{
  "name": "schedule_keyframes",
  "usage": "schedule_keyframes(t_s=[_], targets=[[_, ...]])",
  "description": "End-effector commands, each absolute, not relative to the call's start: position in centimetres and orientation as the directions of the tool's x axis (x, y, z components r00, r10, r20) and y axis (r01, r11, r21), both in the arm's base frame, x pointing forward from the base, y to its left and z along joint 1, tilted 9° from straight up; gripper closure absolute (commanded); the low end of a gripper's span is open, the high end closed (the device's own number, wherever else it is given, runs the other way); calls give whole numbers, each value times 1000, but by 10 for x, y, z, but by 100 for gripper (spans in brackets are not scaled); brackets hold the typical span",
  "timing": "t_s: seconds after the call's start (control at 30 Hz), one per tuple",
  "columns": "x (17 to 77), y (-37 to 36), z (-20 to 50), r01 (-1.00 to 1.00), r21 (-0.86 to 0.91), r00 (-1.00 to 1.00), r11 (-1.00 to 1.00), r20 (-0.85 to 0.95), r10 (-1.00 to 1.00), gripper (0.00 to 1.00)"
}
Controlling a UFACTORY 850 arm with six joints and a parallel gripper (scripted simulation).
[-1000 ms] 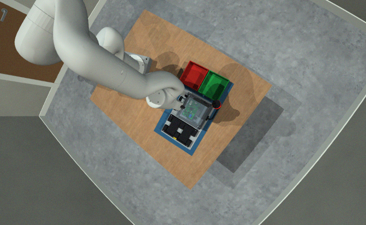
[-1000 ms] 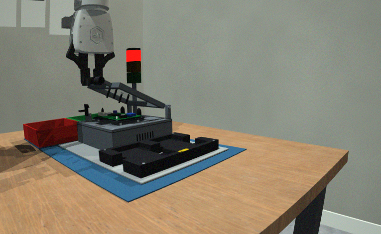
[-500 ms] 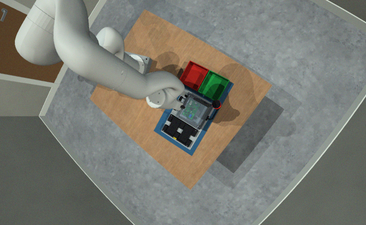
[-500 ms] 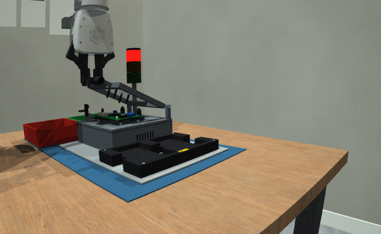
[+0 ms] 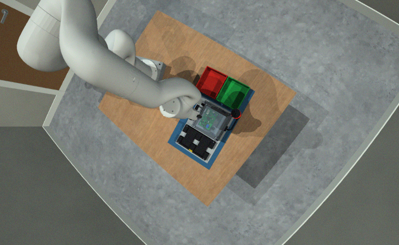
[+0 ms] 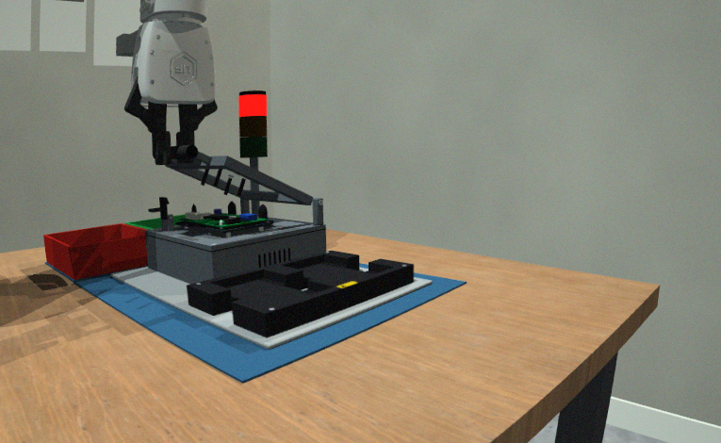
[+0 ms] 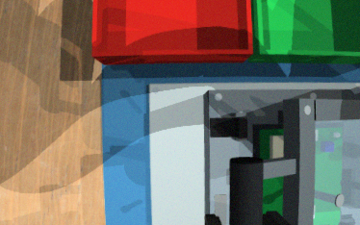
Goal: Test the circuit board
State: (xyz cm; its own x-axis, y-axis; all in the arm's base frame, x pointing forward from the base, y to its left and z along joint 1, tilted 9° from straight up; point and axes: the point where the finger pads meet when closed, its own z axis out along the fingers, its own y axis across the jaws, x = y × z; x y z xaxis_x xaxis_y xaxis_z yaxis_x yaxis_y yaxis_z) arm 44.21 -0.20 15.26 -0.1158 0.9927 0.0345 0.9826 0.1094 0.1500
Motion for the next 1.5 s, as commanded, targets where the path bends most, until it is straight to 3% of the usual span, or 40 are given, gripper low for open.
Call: schedule_keyframes(t_s=[0.0, 0.03, 0.07, 1.47], targets=[[443, -2, 153, 982, 152, -116, 109, 34, 993, 72], [443, -2, 153, 982, 152, -116, 109, 34, 993, 72], [443, -2, 153, 982, 152, -116, 109, 34, 993, 100], [443, -2, 153, 982, 152, -116, 109, 34, 993, 100]])
